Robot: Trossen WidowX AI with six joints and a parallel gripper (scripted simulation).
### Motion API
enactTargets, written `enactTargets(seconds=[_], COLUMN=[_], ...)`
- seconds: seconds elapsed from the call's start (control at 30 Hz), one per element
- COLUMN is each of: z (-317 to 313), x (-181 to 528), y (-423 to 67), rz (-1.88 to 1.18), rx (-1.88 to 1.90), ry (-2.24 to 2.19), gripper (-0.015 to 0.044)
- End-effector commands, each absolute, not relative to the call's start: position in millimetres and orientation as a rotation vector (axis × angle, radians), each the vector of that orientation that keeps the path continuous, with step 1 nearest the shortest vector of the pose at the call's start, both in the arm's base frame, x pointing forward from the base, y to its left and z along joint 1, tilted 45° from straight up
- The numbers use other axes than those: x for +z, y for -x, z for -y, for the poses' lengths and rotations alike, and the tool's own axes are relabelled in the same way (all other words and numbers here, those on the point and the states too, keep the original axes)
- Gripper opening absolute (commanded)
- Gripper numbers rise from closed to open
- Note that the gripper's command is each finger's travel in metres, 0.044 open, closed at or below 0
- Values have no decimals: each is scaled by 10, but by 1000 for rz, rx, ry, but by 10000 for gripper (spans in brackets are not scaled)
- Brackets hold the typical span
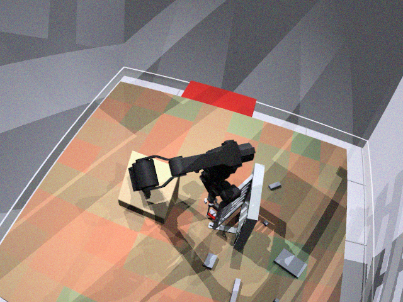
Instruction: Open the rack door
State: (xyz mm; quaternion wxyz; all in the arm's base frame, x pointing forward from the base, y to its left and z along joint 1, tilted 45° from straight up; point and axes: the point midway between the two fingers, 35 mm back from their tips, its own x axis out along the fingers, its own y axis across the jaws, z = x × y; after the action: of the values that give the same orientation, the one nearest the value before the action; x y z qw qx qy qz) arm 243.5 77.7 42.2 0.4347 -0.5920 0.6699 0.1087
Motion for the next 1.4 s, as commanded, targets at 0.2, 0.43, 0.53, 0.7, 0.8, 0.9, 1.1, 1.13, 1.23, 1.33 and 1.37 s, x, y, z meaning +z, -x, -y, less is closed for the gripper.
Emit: enactTargets(seconds=[0.2, 0.43, 0.53, 0.7, 0.8, 0.9, 1.1, 1.13, 1.23, 1.33, 1.37], z=[-868, -944, -979, -1038, -1081, -1123, -1212, -1227, -1272, -1320, -1338], x=[304, 220, 182, 117, 72, 27, -64, -79, -125, -173, -191], y=[-2282, -2182, -2141, -2079, -2040, -2005, -1943, -1934, -1908, -1884, -1876], rz=[-1645, -1631, -1624, -1612, -1603, -1594, -1574, -1571, -1560, -1549, -1545], rx=[128, 50, 17, -37, -73, -108, -177, -188, -221, -255, -267], ry=[1340, 1268, 1236, 1184, 1149, 1114, 1045, 1033, 999, 963, 950], gripper=[15, 15, 15, 15, 15, 15, 15, 15, 15, 15, 15])
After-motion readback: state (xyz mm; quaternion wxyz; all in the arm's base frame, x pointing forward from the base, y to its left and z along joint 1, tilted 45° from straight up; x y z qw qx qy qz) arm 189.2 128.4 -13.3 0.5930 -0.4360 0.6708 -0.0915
